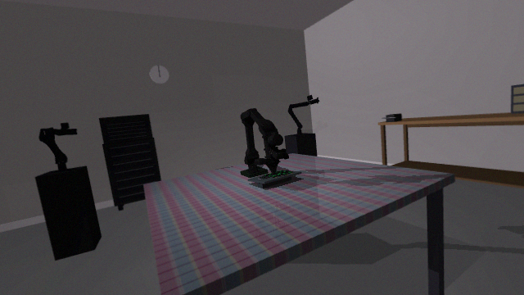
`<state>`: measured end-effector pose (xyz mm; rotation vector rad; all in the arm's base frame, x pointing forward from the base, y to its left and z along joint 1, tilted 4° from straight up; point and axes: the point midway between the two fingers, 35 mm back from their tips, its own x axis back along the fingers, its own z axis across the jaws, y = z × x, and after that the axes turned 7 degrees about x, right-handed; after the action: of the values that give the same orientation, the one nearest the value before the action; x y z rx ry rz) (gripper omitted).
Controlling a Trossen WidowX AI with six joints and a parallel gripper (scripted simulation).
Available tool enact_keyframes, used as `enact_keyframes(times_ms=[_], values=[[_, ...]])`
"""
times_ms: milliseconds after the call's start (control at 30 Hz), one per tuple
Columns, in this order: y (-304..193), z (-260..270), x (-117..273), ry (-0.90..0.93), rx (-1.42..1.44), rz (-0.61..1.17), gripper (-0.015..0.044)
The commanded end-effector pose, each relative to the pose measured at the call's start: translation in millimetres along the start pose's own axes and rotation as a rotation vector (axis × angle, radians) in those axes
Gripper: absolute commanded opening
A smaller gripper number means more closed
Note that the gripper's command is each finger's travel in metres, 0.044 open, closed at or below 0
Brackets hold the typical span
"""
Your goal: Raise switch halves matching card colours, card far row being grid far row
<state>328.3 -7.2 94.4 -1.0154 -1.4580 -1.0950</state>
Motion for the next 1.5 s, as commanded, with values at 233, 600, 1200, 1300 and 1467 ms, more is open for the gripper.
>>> enact_keyframes(times_ms=[233,600,1200,1300,1467], values=[[-0.4,0.2,-2.3,0.002,0.004,0.002,0.0],[-0.4,0.2,-3.8,0.002,0.004,0.002,0.0],[-16.1,37.4,62.1,0.004,0.004,-0.02,0.0],[-38.4,77.1,61.8,0.008,0.003,-0.018,0.0],[-69.7,114.2,59.4,0.011,0.003,-0.018,0.0]])
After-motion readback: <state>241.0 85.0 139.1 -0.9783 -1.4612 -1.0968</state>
